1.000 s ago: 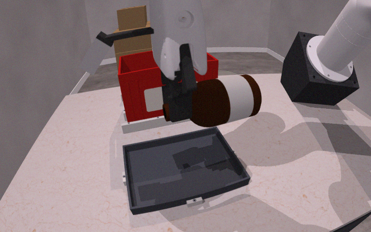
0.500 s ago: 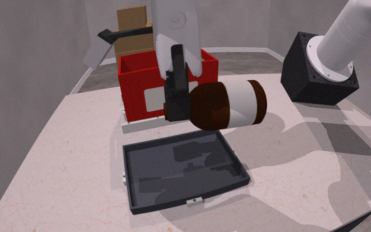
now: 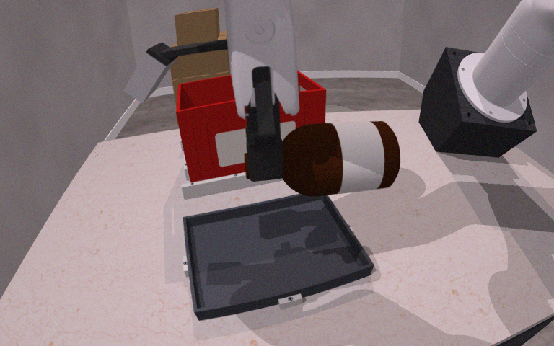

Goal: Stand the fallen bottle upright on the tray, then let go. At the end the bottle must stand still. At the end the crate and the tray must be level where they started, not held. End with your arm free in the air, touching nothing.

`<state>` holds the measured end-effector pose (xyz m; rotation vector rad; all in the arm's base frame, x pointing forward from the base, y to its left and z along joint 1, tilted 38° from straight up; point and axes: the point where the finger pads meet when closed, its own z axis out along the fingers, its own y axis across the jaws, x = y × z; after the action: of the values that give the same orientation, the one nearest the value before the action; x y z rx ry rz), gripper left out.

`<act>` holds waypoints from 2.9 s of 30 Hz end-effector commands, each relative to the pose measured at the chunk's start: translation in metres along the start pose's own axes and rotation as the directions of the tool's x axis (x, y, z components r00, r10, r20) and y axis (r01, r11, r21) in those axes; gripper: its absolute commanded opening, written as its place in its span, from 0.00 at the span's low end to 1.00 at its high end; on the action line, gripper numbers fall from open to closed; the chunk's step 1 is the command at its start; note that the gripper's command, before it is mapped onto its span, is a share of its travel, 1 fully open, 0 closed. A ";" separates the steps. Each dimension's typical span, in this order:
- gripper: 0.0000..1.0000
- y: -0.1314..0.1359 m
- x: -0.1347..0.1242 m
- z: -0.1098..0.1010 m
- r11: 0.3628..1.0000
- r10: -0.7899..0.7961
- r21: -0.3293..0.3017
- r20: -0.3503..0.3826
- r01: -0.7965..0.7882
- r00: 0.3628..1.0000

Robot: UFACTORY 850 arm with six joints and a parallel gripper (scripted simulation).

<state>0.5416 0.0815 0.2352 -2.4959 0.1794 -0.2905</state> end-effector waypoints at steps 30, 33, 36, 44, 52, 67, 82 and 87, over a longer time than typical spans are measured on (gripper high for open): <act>0.00 0.000 0.001 -0.001 0.970 0.244 0.000 -0.001 -0.244 0.970; 0.00 0.000 0.001 -0.001 0.967 0.256 0.000 -0.001 -0.256 0.967; 0.00 0.000 0.001 -0.001 0.966 0.258 0.000 -0.001 -0.258 0.966; 0.00 0.000 0.001 -0.001 0.966 0.258 0.000 -0.001 -0.258 0.966; 0.00 0.000 0.001 -0.001 0.964 0.267 0.001 -0.001 -0.267 0.964; 0.00 0.000 0.001 -0.001 0.905 0.426 0.001 -0.001 -0.426 0.905; 0.00 0.000 0.001 -0.001 0.866 0.500 0.001 -0.001 -0.500 0.866; 0.00 0.000 0.001 -0.001 0.866 0.500 0.001 -0.001 -0.500 0.866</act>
<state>0.5416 0.0815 0.2352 -2.3436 0.8120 -0.0703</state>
